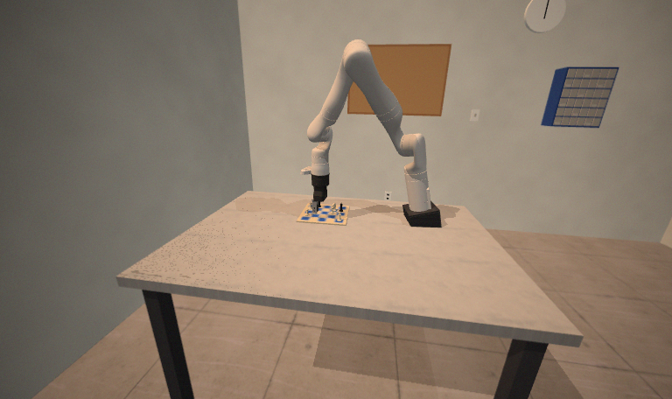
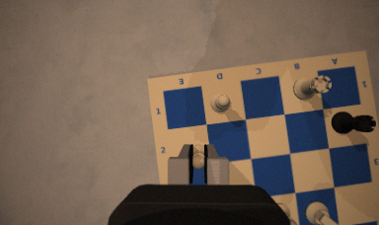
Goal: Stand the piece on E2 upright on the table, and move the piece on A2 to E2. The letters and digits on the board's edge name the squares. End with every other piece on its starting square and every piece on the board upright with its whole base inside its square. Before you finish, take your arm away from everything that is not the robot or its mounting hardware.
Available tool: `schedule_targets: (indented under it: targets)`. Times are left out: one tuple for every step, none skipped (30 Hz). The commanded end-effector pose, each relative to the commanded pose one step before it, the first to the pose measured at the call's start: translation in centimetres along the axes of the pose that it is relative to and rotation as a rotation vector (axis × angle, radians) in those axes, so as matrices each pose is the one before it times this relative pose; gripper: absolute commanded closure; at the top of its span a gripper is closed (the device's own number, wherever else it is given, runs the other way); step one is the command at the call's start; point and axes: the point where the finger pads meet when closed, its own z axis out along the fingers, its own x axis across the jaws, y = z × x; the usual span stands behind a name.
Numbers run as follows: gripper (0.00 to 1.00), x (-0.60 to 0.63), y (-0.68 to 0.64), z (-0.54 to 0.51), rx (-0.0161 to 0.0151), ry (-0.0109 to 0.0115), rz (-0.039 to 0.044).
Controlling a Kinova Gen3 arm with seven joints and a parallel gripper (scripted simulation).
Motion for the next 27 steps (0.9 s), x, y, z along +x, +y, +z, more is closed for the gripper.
schedule_targets:
  targets:
    - [1.00,-0.763,-0.143,-1.380,0.00728,-0.01167,-0.00959]
    - [1.00,0.001,0.000,-0.556,-0.00001,0.00001,0.00001]
    - [1.00,0.000,0.000,-0.567,0.00001,-0.00001,-0.00001]
    - [1.00,-0.001,0.000,-0.569,0.00001,-0.00001,-0.00001]
    - [1.00,0.000,0.000,-0.564,0.00000,0.00000,-0.00001]
    - [1.00,0.000,0.000,-0.549,0.00000,0.00000,0.00000]
    - [1.00,0.000,0.000,-0.527,0.00000,0.00000,0.00000]
    - [1.00,0.000,0.000,-0.497,0.00000,0.00000,0.00000]
    - [1.00,0.000,0.000,-0.457,0.00000,0.00000,0.00000]
    - [1.00,0.000,0.000,-0.408,0.00000,0.00000,0.00001]
    - [1.00,0.001,0.001,-0.355,-0.00001,0.00001,0.00002]
    - [1.00,-0.001,-0.001,-0.299,0.00002,-0.00001,-0.00003]
    - [1.00,0.001,0.001,-0.242,-0.00001,0.00001,0.00002]
    - [1.00,-0.001,-0.001,-0.186,0.00001,-0.00001,-0.00002]
    - [1.00,0.000,0.000,0.000,0.00000,0.00000,0.00000]
    - [1.00,0.000,0.000,0.000,0.00000,0.00000,0.00000]
    - [1.00,0.000,0.000,-0.134,0.00000,0.00000,0.00000]
    - [1.00,0.001,0.000,-0.087,-0.00001,0.00001,0.00001]
    - [1.00,0.001,0.000,-0.048,-0.00001,0.00001,0.00001]
    - [1.00,0.000,0.000,-0.019,0.00000,0.00000,0.00000]
    - [1.00,0.000,0.000,-0.003,0.00000,0.00000,0.00000]
    - [1.00,0.000,0.000,0.000,0.00000,0.00000,0.00000]
    - [1.00,0.000,0.000,0.000,0.00000,0.00000,0.00000]
    - [1.00,0.000,0.000,0.000,0.00000,0.00000,0.00000]
    - [1.00,0.000,0.000,0.000,0.00000,0.00000,0.00000]
    - [1.00,0.000,0.000,0.000,0.00000,0.00000,0.00000]
    - [1.00,0.000,0.000,0.000,0.00000,0.00000,0.00000]
